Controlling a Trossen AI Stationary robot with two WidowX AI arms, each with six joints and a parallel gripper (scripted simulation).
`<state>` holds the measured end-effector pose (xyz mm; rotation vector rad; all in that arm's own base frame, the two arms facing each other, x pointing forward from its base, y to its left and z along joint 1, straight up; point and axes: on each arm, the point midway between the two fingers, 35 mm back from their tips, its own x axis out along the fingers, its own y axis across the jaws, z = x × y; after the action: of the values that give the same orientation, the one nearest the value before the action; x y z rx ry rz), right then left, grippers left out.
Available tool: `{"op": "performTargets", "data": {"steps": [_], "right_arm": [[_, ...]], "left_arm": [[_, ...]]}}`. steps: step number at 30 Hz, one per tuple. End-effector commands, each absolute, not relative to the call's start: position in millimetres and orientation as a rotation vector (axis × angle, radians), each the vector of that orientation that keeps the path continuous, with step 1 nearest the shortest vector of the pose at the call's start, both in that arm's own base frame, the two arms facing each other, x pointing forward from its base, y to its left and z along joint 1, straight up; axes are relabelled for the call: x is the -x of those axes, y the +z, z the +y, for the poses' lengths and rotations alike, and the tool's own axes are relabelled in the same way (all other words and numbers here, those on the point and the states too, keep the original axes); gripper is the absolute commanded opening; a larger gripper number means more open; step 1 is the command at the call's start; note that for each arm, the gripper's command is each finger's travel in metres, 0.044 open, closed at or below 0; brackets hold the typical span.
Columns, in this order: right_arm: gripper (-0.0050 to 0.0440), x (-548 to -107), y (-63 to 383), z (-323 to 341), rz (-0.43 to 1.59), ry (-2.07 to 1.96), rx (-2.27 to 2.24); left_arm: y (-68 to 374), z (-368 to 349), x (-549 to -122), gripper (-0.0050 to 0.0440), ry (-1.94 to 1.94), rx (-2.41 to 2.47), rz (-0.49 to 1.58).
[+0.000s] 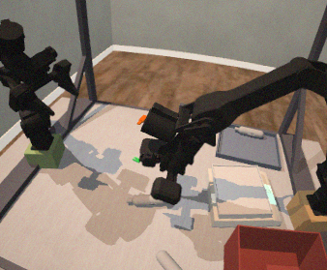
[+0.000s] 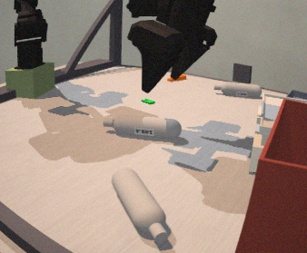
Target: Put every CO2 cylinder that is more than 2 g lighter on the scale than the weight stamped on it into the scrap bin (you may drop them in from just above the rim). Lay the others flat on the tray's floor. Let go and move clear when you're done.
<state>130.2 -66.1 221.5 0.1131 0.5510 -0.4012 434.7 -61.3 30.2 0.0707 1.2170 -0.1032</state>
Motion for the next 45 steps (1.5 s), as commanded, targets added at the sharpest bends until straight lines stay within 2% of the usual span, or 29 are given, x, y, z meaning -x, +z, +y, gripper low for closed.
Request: {"op": "performTargets", "data": {"steps": [1, 3, 11, 29, 45], "right_arm": [[0.0440, -130.0, 228.4, -65.8, 0.539, -0.400, -0.103], [0.0440, -130.0, 228.4, -65.9, 0.538, -0.400, -0.103], [0.0440, -130.0, 228.5, -65.9, 0.538, -0.400, -0.103], [0.0440, -130.4, 224.8, -66.5, 0.546, -0.400, -0.111], [0.0440, -130.4, 224.8, -66.5, 0.546, -0.400, -0.111]], "left_arm": [[42.3, -61.7, -439.1, 0.0440, -0.105, -0.070, 1.186], [42.3, -61.7, -439.1, 0.0440, -0.105, -0.070, 1.186], [37.3, -60.2, -453.8, 0.0254, -0.077, -0.038, 1.238], [11.9, -53.3, -496.3, 0.0254, 0.073, 0.099, 1.481], [10.7, -50.6, -496.8, 0.0254, 0.108, 0.122, 1.527]]}}
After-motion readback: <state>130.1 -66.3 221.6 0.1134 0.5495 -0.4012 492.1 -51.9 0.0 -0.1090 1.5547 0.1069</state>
